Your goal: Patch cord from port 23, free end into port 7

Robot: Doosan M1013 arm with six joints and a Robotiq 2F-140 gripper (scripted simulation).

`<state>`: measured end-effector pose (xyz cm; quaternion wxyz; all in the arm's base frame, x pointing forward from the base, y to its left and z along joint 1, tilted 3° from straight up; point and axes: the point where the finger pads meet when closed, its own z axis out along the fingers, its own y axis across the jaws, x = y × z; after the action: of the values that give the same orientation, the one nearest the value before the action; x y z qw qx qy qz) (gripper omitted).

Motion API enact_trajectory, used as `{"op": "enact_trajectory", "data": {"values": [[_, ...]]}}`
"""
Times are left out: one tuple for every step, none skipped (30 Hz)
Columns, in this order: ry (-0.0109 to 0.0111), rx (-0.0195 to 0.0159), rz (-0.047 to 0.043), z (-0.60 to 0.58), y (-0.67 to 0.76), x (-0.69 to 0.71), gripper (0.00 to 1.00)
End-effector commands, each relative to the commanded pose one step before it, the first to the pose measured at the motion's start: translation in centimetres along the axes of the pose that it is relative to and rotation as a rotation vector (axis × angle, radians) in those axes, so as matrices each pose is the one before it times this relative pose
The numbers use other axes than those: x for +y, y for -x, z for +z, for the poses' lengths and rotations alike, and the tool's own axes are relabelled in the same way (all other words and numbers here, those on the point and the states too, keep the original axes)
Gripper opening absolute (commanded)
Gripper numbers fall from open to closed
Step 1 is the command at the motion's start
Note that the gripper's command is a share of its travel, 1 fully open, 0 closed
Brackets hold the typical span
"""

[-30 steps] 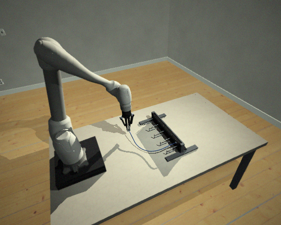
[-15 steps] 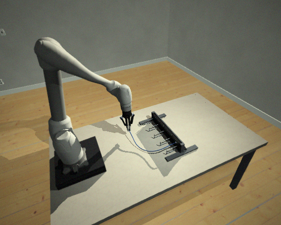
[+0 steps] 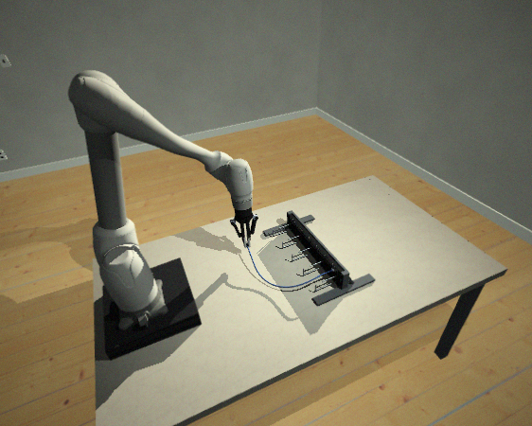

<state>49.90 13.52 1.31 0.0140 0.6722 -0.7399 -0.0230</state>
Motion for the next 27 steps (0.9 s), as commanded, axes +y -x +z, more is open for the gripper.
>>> {"op": "enact_trajectory", "data": {"values": [[0.00004,0.00037,0.03480,-0.106,-0.046,-0.449,0.00],[0.00004,0.00003,0.01469,-0.042,-0.013,-0.192,0.00],[0.00004,0.00004,0.01534,-0.044,-0.011,-0.201,0.00],[0.00000,0.00000,0.00000,0.000,0.000,0.000,0.00],[0.00000,0.00000,0.00000,0.000,0.000,0.000,0.00],[0.00004,0.00004,0.01598,-0.046,-0.009,-0.210,0.00],[0.00004,0.00004,0.01662,-0.048,-0.006,-0.218,0.00],[0.00004,0.00004,0.01723,-0.049,-0.003,-0.226,0.00],[0.00004,0.00005,0.01784,-0.051,0.000,-0.234,0.00],[0.00004,0.00005,0.01843,-0.053,0.003,-0.241,0.00],[0.00005,0.00004,0.01891,-0.055,0.013,-0.248,0.00],[0.00005,0.00005,0.01946,-0.056,0.018,-0.255,0.00],[0.00005,0.00005,0.01999,-0.058,0.022,-0.261,0.00],[0.00005,0.00005,0.02051,-0.059,0.027,-0.268,0.00],[0.00005,0.00005,0.02100,-0.060,0.032,-0.273,0.00],[0.00005,0.00006,0.02147,-0.062,0.038,-0.279,0.00],[0.00005,0.00006,0.02191,-0.063,0.044,-0.284,0.00],[0.00006,0.00005,0.02225,-0.065,0.057,-0.287,0.00],[0.00006,0.00005,0.02264,-0.066,0.063,-0.290,0.00],[0.00006,0.00006,0.02302,-0.067,0.070,-0.294,0.00],[0.00000,0.00000,0.00000,0.000,0.000,0.000,0.00],[0.00000,0.00000,0.00000,0.000,0.000,0.000,0.00],[0.00006,0.00006,0.02336,-0.067,0.076,-0.297,0.00],[0.00006,0.00006,0.02368,-0.068,0.083,-0.299,0.00],[0.00006,0.00006,0.02397,-0.069,0.090,-0.301,0.00],[0.00007,0.00006,0.02415,-0.070,0.104,-0.300,0.00],[0.00007,0.00006,0.02438,-0.071,0.111,-0.300,0.00]]}}
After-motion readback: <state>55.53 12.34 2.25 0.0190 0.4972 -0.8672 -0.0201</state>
